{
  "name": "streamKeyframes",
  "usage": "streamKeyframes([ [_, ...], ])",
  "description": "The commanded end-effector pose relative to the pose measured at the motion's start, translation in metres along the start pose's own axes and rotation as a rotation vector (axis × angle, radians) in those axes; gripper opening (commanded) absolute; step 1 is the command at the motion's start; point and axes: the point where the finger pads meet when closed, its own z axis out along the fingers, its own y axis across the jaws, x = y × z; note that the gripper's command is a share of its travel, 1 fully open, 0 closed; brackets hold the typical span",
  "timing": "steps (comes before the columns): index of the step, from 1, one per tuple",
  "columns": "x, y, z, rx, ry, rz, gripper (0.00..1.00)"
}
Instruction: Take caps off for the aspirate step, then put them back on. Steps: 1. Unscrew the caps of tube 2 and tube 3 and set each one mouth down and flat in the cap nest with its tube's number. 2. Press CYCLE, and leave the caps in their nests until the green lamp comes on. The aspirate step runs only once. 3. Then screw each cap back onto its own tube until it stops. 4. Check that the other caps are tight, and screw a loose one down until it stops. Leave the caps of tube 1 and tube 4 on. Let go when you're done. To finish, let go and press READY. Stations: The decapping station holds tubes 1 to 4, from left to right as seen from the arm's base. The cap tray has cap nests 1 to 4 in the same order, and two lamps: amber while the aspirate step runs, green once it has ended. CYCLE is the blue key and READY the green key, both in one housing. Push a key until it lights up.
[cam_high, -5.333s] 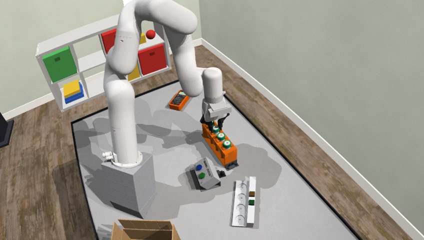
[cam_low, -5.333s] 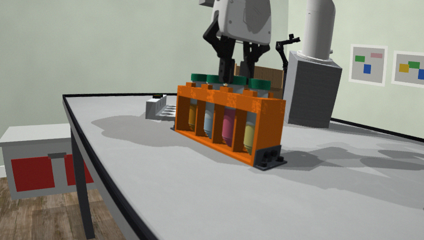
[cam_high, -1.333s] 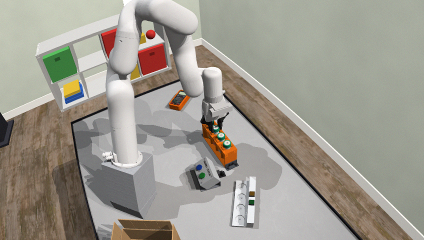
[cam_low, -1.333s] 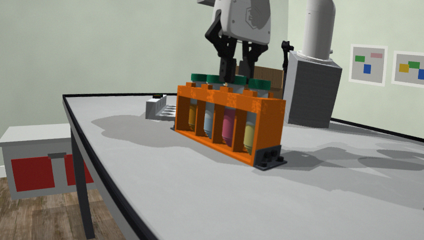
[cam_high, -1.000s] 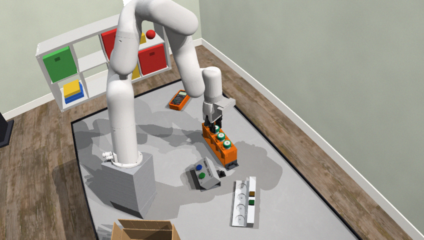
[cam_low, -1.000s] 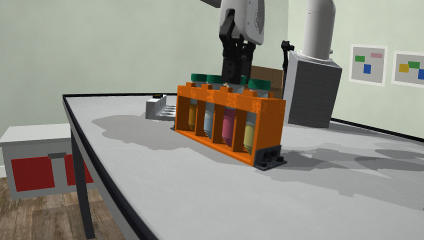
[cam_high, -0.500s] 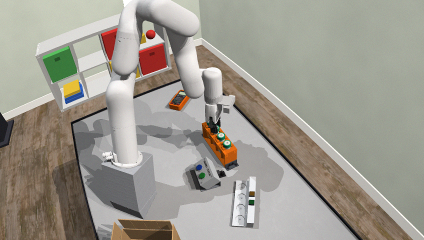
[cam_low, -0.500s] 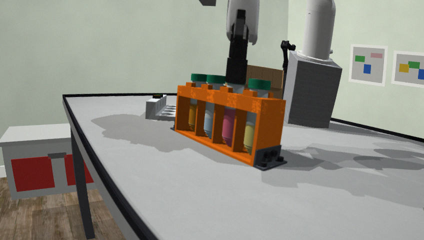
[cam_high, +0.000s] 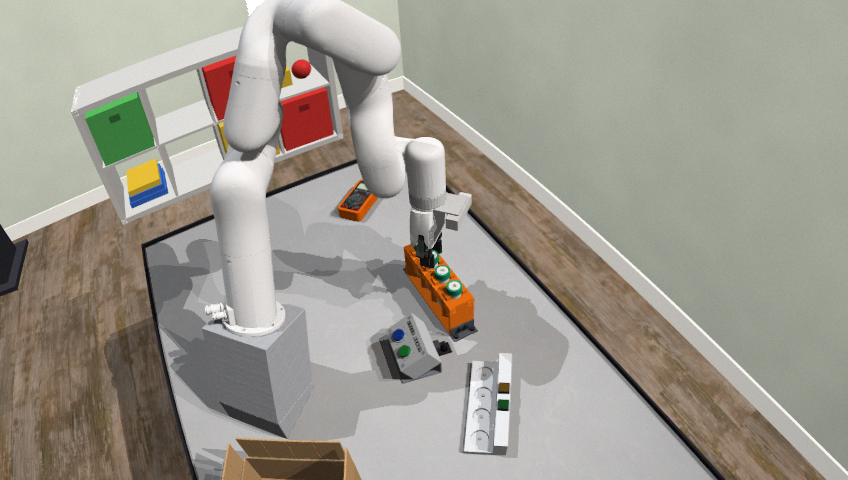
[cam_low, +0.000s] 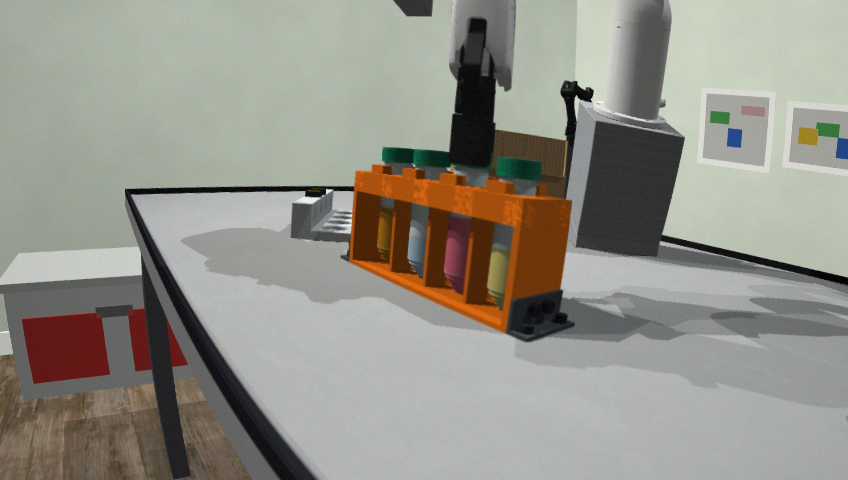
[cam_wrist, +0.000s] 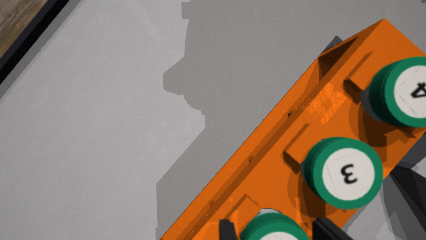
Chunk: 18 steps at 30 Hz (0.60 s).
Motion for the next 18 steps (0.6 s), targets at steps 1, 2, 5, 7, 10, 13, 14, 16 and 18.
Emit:
streamKeyframes([
  [1,0.0012,-0.0011,-0.001,0.003,0.004,0.279,0.46],
  [2,0.0012,-0.0011,-0.001,0.003,0.003,0.32,0.46],
  [5,0.0012,-0.0012,-0.001,0.003,0.003,0.413,0.46],
  [7,0.0012,-0.0012,-0.001,0.003,0.003,0.517,0.46],
  [10,0.0012,-0.0012,-0.001,0.005,0.002,0.662,0.46],
  [13,0.0012,-0.0012,-0.001,0.006,0.002,0.796,0.46],
  [14,0.0012,-0.0012,-0.001,0.006,0.002,0.841,0.46],
  [16,0.0012,-0.0012,-0.001,0.006,0.001,0.931,0.46],
  [18,0.0012,-0.0012,-0.001,0.004,0.003,0.99,0.46],
])
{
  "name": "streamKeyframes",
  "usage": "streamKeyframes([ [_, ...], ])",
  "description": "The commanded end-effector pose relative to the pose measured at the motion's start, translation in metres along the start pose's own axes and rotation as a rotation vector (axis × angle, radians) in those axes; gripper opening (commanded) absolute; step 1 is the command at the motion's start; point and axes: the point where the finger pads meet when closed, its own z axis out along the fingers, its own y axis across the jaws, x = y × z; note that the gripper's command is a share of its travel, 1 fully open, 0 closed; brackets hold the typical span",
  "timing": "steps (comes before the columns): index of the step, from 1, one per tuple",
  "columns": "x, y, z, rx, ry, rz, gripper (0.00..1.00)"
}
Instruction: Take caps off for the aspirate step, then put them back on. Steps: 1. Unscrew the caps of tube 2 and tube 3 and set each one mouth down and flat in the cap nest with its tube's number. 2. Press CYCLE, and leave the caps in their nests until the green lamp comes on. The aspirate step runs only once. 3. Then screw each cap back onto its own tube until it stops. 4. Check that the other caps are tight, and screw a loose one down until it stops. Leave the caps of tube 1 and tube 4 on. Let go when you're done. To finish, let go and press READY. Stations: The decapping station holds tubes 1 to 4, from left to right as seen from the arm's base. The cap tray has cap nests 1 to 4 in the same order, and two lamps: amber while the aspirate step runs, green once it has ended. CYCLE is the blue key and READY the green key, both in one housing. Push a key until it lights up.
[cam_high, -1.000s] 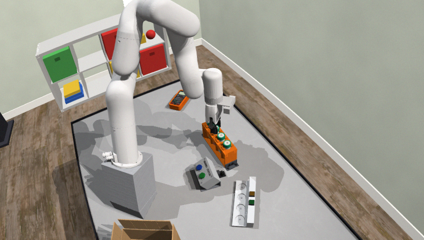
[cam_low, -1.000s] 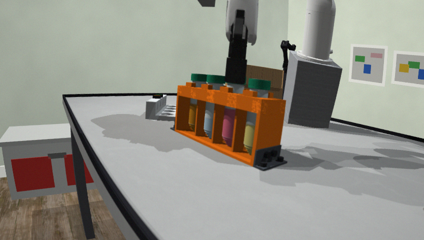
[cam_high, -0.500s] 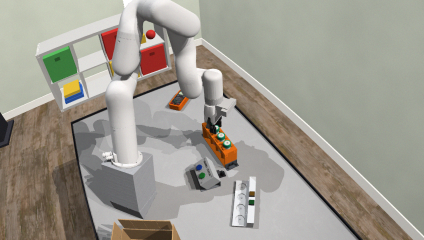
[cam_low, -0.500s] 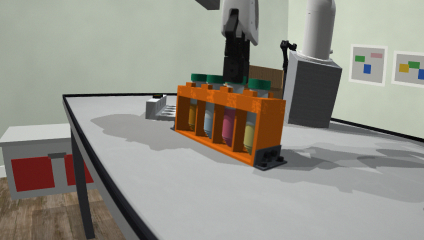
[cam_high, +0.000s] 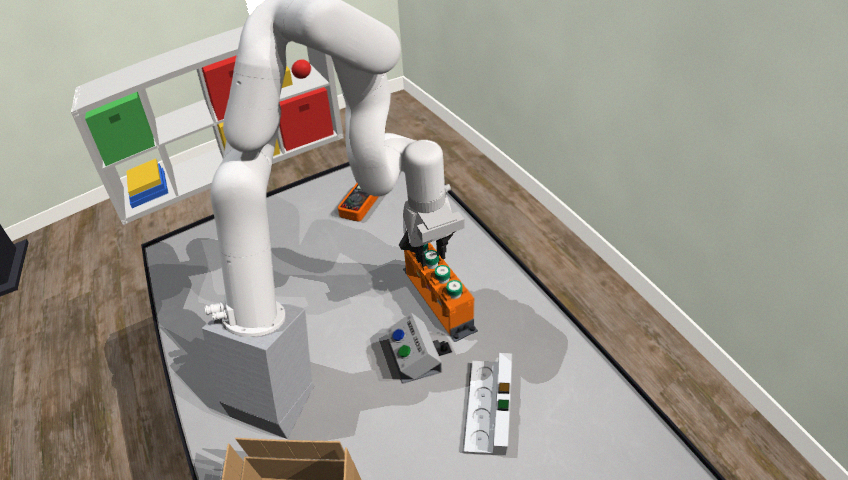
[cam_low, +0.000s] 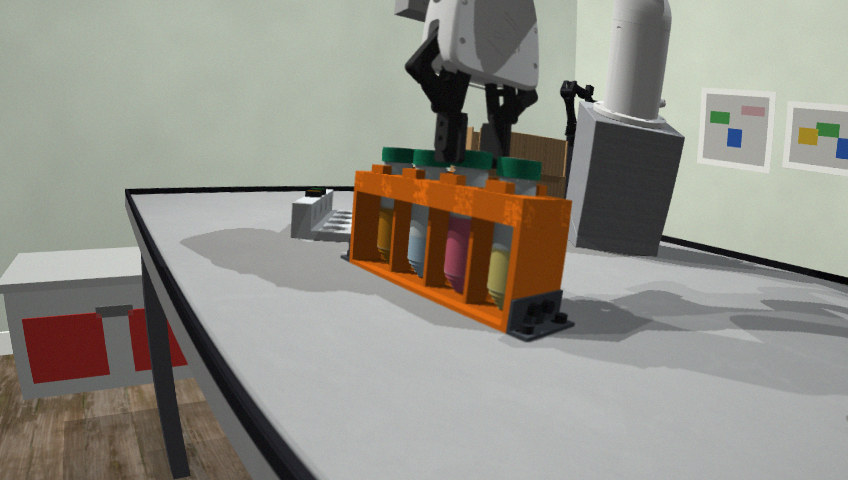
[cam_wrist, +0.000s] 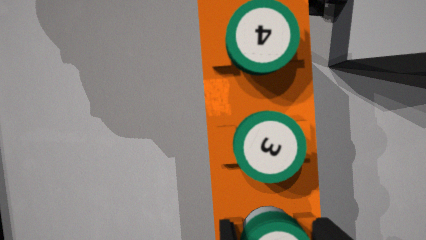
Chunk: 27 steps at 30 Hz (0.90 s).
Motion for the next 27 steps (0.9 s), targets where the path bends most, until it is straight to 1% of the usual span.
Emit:
streamKeyframes([
  [1,0.0,-0.0018,-0.0009,-0.022,0.04,0.201,0.46],
  [8,0.0001,-0.0018,-0.0009,-0.022,0.04,0.201,0.46],
  [9,0.0001,-0.0018,-0.0009,-0.022,0.04,0.201,0.0],
  [23,0.0001,-0.0017,-0.0009,-0.022,0.04,0.201,0.0],
  [27,0.0,-0.0018,-0.0009,-0.026,0.037,0.001,0.0],
])
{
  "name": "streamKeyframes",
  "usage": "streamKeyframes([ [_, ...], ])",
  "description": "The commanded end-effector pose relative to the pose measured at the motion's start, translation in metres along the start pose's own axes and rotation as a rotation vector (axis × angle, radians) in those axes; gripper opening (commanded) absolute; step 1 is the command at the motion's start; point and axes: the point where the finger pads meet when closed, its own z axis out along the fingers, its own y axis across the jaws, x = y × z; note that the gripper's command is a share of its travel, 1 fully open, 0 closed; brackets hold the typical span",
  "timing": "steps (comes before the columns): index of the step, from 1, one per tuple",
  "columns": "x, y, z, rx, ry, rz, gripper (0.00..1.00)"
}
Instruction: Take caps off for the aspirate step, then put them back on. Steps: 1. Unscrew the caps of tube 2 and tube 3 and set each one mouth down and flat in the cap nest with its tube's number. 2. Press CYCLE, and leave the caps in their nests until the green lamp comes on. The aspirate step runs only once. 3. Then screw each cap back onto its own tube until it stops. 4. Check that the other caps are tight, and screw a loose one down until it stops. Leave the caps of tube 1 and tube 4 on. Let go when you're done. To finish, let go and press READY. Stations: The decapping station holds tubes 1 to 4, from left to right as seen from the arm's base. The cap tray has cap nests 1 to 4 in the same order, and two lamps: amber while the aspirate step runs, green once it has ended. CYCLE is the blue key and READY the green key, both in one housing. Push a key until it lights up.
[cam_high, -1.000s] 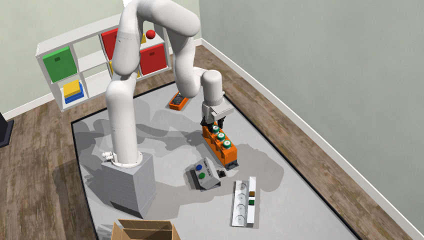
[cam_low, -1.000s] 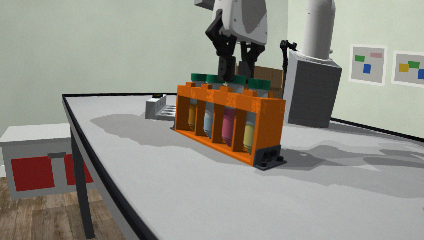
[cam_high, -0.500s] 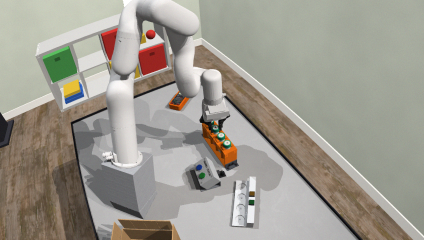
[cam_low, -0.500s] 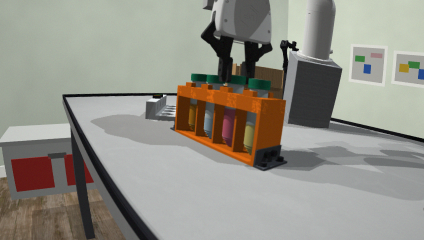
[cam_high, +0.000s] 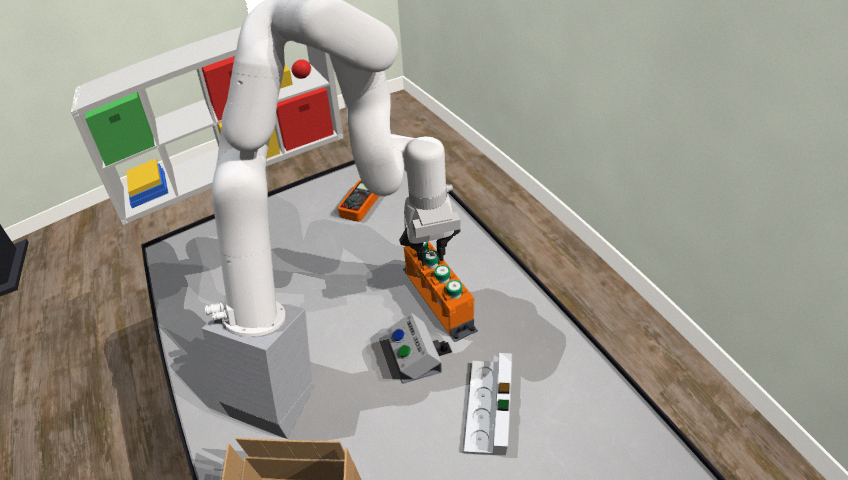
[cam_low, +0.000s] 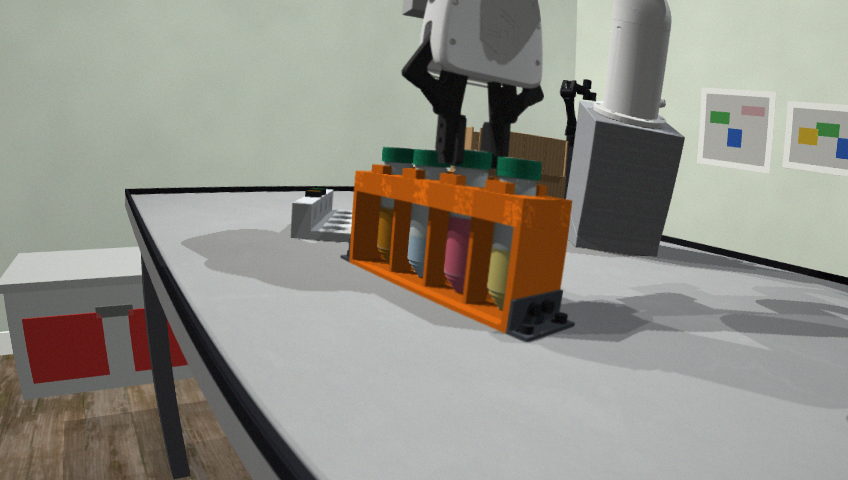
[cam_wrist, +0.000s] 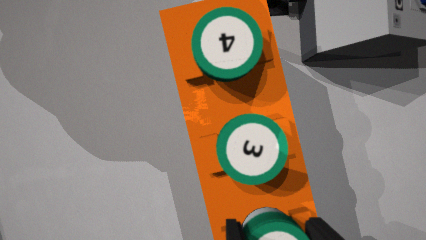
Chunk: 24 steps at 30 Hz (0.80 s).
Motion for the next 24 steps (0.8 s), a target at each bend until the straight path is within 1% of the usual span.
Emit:
streamKeyframes([
  [1,0.0003,-0.0014,-0.0008,0.003,0.0,-0.209,0.0],
  [7,0.0002,-0.0014,-0.0008,0.003,0.0,-0.483,0.0],
  [15,0.0003,-0.0013,-0.0008,0.003,0.0,-0.483,0.0],
  [16,0.0003,-0.0013,-0.0008,0.003,0.0,-0.483,0.46],
  [24,0.0003,-0.0013,-0.0008,0.003,0.0,-0.483,0.46],
])
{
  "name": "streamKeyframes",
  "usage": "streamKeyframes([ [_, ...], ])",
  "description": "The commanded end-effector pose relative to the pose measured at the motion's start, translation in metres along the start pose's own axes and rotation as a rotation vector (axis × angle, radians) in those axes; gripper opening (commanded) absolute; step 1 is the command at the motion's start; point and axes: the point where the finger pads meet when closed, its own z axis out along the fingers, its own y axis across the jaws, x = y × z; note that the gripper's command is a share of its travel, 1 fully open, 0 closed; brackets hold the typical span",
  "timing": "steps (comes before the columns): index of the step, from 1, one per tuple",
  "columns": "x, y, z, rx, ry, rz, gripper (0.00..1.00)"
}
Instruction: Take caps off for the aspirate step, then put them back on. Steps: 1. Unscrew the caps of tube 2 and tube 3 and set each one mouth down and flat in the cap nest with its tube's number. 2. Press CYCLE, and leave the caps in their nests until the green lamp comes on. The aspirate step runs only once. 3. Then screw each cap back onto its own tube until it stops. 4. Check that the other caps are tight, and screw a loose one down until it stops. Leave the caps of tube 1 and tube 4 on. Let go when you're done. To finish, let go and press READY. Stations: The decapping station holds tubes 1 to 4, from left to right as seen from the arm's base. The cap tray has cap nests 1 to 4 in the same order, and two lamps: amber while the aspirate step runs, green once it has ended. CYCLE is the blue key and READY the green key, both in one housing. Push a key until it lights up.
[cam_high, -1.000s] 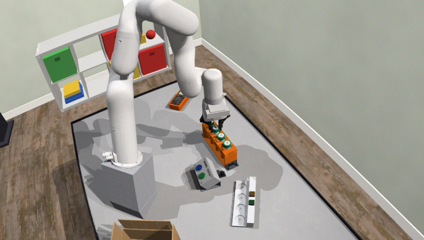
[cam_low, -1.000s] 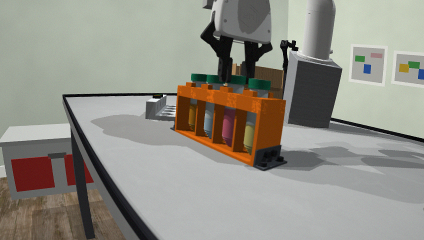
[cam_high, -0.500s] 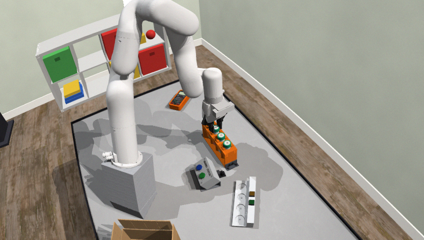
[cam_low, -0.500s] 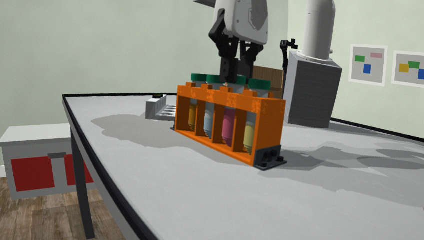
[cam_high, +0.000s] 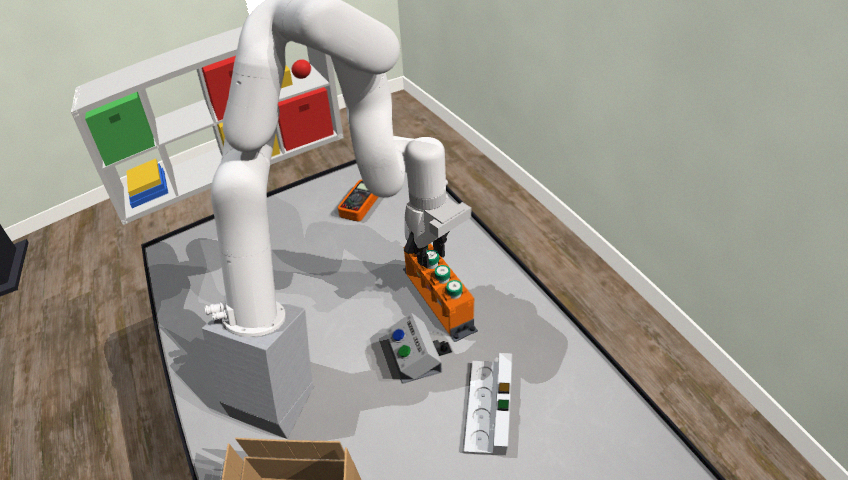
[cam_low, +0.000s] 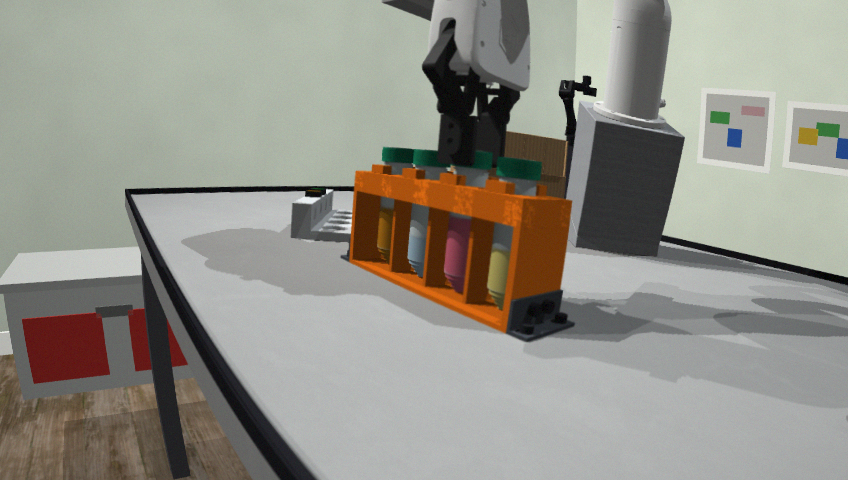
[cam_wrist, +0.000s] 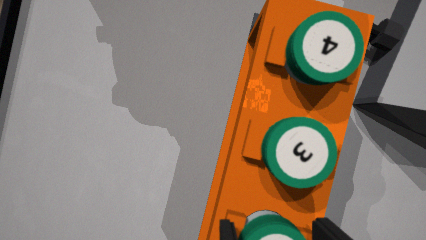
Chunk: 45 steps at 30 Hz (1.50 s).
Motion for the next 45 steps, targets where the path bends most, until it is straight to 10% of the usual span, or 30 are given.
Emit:
streamKeyframes([
  [1,0.0,-0.002,-0.001,0.008,-0.001,-0.003,0.46],
  [25,0.0,-0.003,-0.008,0.007,-0.003,0.259,0.46],
  [26,0.0,-0.003,-0.008,0.007,-0.003,0.259,0.0],
  [45,0.0,-0.003,-0.023,0.008,-0.003,0.259,0.0],
])
